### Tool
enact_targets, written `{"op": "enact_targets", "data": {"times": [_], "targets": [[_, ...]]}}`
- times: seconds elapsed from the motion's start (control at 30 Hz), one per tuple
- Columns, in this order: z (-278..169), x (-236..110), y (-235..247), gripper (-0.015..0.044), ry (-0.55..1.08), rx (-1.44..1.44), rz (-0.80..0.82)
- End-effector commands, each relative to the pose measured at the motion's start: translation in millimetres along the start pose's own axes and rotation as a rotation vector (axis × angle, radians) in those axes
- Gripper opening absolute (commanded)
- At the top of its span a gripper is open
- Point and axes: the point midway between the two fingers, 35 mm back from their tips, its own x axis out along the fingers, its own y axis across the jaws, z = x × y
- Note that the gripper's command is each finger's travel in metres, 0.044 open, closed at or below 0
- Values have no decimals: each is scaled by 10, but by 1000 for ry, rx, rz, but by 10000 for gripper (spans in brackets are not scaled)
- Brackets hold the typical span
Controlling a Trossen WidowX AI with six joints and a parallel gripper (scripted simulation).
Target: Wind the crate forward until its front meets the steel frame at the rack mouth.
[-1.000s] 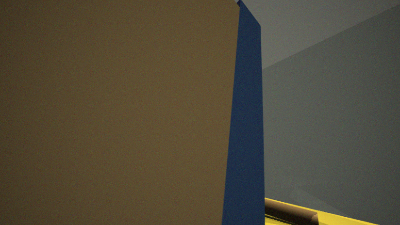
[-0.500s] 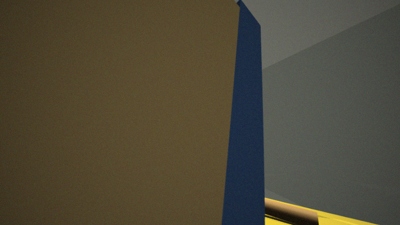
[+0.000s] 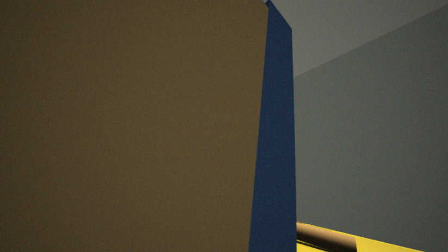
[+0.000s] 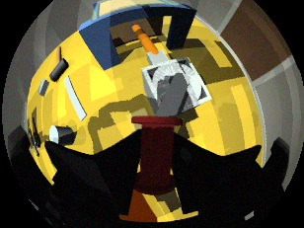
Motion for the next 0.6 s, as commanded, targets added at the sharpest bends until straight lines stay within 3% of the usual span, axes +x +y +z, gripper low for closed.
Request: {"op": "enact_targets", "data": {"times": [0.0, 0.57], "targets": [[-52, 1, -175, 0, 27, 2, -37], [-64, -14, -366, 0, 26, 2, -38]]}}
